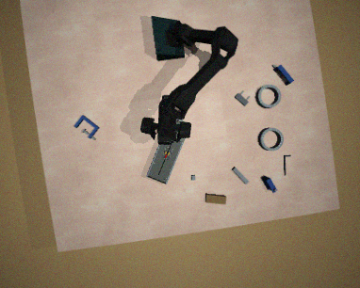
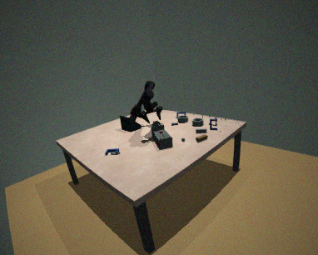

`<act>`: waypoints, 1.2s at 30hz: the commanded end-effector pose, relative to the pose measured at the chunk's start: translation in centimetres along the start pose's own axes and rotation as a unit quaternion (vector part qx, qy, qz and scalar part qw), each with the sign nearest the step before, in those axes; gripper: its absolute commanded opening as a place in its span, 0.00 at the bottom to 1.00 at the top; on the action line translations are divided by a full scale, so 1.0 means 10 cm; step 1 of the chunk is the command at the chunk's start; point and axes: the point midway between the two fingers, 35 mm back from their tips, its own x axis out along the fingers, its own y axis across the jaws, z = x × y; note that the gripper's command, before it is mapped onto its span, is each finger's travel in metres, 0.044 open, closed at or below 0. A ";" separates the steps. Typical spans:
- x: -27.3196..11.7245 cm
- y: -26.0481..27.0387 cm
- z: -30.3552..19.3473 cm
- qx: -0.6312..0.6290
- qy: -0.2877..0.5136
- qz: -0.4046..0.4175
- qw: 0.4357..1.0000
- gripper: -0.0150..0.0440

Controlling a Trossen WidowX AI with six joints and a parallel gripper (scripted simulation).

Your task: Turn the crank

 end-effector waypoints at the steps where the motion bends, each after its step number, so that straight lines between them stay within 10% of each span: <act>1: 0.02 -0.01 -0.03 0.003 0.002 -0.002 1.000 1.00; 36: -0.69 0.41 -0.11 0.043 -0.022 -0.055 0.997 1.00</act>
